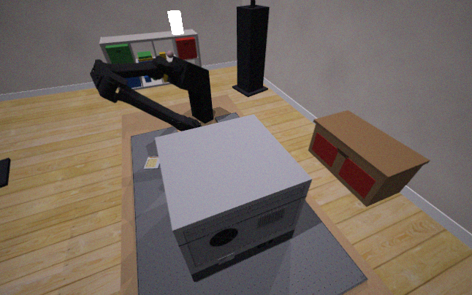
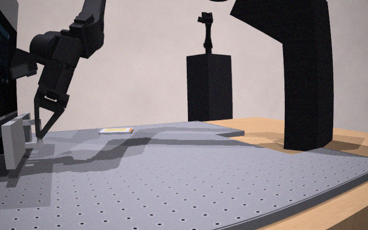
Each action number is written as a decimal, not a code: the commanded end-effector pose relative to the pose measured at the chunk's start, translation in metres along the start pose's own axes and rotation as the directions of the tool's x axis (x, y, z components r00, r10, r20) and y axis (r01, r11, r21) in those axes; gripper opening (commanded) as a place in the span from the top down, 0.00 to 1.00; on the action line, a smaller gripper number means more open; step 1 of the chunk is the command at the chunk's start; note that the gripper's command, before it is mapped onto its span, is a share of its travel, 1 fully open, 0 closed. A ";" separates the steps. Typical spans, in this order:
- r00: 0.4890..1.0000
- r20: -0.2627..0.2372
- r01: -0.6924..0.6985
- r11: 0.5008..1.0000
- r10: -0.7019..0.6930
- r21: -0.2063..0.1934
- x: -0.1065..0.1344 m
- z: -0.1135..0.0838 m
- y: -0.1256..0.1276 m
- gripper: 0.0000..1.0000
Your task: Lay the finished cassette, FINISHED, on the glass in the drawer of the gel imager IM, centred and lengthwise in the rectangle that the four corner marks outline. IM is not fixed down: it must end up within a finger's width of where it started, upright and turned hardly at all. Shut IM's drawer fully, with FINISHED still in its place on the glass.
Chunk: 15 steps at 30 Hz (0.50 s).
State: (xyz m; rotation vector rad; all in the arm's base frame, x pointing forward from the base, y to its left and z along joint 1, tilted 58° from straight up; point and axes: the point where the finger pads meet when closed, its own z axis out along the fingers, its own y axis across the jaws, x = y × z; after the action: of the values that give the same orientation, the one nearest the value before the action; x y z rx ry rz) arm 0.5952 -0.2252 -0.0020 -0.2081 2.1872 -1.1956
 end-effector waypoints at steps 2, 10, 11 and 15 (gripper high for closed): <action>0.991 -0.115 0.064 0.996 -0.070 -0.062 0.072 0.012 0.034 0.92; 0.991 -0.115 0.064 0.996 -0.071 -0.062 0.073 0.011 0.034 0.92; 0.991 -0.115 0.064 0.996 -0.071 -0.062 0.073 0.011 0.034 0.92; 0.991 -0.115 0.064 0.996 -0.071 -0.062 0.073 0.011 0.034 0.92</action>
State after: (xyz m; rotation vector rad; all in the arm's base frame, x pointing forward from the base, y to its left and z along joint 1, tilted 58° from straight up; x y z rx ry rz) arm 0.5938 -0.2253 -0.0025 -0.2067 2.1862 -1.1961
